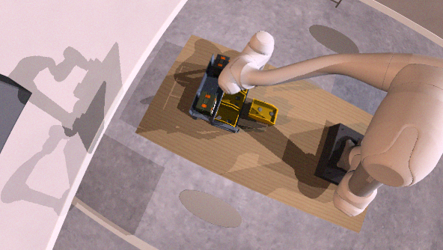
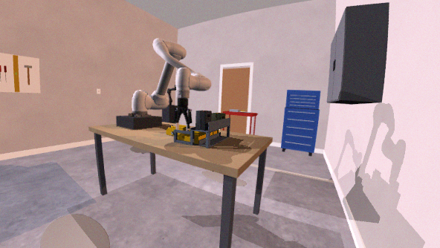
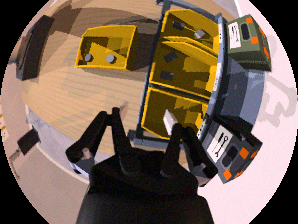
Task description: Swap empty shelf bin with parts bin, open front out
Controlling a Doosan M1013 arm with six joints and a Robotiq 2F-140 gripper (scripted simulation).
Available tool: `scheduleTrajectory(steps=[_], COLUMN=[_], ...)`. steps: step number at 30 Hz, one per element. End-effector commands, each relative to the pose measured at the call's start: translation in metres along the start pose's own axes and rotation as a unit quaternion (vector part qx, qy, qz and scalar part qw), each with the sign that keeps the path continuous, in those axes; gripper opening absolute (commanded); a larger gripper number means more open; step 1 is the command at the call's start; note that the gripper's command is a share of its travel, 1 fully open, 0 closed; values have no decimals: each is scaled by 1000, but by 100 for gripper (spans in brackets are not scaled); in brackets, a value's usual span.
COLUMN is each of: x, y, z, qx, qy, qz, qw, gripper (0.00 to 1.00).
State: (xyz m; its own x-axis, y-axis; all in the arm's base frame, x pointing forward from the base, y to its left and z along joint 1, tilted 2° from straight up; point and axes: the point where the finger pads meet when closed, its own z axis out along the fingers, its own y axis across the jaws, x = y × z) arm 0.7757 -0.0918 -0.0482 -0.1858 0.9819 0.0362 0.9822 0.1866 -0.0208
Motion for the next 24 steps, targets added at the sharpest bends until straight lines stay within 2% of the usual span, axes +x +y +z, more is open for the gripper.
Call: scheduleTrajectory(steps=[1,24], x=[1,1], y=[-1,-1], z=[8,22], qx=[2,2], qy=[-1,-1], qz=[-2,-2], qw=[1000,1000], gripper=[62,62])
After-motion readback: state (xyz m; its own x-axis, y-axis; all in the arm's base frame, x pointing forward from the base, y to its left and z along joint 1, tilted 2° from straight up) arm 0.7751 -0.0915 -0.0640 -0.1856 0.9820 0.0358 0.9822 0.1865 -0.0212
